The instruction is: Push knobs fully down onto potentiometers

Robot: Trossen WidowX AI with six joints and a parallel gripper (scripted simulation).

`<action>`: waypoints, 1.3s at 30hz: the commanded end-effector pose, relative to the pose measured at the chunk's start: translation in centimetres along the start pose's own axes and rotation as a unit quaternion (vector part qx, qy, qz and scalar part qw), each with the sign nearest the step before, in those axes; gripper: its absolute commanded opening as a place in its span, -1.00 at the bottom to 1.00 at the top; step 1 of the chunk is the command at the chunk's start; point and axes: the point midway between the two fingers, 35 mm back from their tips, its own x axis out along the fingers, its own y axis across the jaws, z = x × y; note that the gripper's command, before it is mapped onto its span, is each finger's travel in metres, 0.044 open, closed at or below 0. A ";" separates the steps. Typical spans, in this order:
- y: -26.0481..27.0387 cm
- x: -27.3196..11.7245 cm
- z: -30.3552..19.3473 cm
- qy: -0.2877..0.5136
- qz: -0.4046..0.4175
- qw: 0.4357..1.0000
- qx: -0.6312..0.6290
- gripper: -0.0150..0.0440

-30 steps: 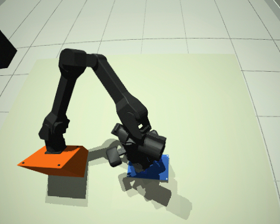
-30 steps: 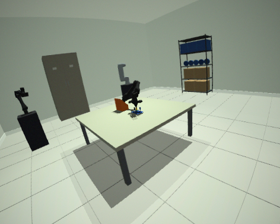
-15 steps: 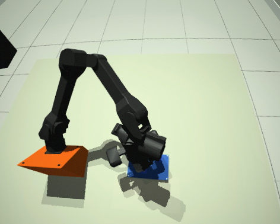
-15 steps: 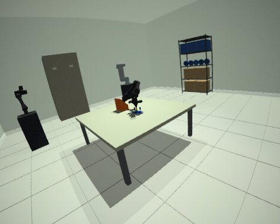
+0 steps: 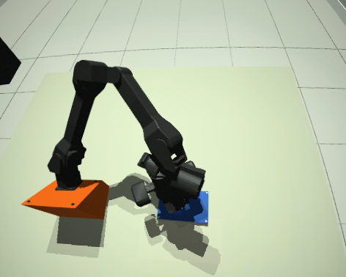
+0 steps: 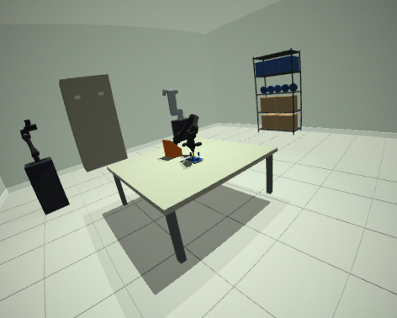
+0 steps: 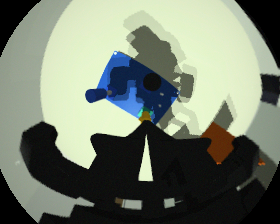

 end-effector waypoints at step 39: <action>0.0 -4.0 1.4 -0.031 -0.005 0.974 -0.225 -0.49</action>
